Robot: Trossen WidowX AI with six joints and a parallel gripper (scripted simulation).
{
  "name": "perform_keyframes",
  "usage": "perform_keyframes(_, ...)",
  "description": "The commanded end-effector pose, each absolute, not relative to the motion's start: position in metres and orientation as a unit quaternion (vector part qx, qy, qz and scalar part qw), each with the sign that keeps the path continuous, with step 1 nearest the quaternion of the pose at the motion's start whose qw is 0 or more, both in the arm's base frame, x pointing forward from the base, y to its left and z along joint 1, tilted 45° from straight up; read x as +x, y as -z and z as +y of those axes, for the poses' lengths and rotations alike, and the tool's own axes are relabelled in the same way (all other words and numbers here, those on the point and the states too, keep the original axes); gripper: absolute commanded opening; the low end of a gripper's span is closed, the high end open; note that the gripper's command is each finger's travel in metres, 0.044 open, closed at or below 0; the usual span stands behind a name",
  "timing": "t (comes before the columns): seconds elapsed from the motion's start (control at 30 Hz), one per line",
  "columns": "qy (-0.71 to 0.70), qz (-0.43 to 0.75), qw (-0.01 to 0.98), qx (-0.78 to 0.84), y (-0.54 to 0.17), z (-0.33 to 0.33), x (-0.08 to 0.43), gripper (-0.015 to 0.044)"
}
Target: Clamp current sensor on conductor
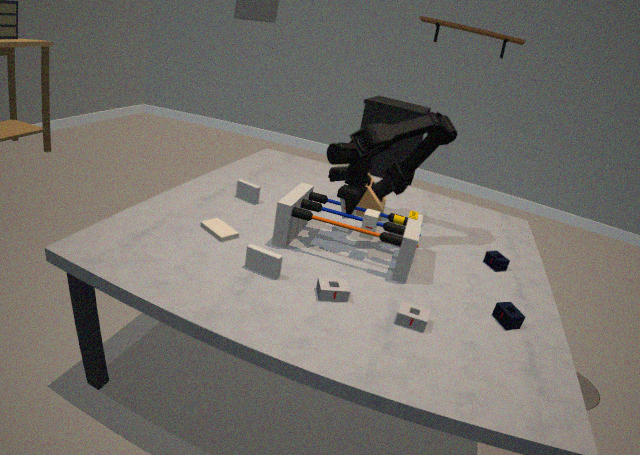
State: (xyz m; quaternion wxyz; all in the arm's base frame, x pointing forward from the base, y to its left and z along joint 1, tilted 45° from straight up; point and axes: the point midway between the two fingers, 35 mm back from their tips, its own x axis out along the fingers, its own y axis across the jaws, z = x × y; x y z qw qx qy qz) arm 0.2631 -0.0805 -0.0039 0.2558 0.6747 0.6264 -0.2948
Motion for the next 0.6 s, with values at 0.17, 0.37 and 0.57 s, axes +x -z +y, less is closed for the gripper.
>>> perform_keyframes(0.17,0.294,0.623,0.257,0.678,0.0037,-0.0827,0.2628,0.044)
perform_keyframes(0.37,0.295,0.626,0.255,0.675,0.004,-0.081,0.2629,0.0282)
perform_keyframes(0.57,0.295,0.626,0.255,0.675,0.004,-0.081,0.2629,0.0139)
